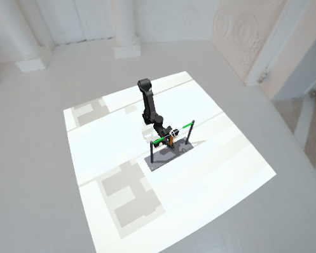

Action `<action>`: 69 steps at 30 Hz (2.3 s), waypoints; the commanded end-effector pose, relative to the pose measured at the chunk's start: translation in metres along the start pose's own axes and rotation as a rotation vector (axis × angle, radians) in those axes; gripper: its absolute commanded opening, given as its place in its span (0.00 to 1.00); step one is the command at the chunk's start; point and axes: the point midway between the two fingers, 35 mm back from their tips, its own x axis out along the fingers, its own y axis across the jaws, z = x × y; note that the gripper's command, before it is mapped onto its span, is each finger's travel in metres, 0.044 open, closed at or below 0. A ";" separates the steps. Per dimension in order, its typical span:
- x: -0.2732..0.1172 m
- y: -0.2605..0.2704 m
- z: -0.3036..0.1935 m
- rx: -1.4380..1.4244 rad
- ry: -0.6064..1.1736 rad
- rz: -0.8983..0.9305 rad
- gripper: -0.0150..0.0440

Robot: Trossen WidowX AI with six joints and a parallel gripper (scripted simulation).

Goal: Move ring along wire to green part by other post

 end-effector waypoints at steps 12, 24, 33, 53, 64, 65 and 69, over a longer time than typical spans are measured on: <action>0.000 0.021 0.002 0.051 -0.007 0.043 0.00; 0.000 0.033 0.003 0.051 -0.008 0.049 0.00; 0.000 0.039 0.003 0.032 -0.008 0.037 0.00; 0.001 0.055 0.003 0.000 -0.008 0.020 0.00; 0.001 0.066 0.003 -0.002 -0.009 0.025 0.00; 0.001 0.067 0.003 -0.002 -0.009 0.025 0.00; 0.001 0.071 0.003 -0.002 -0.010 0.028 0.00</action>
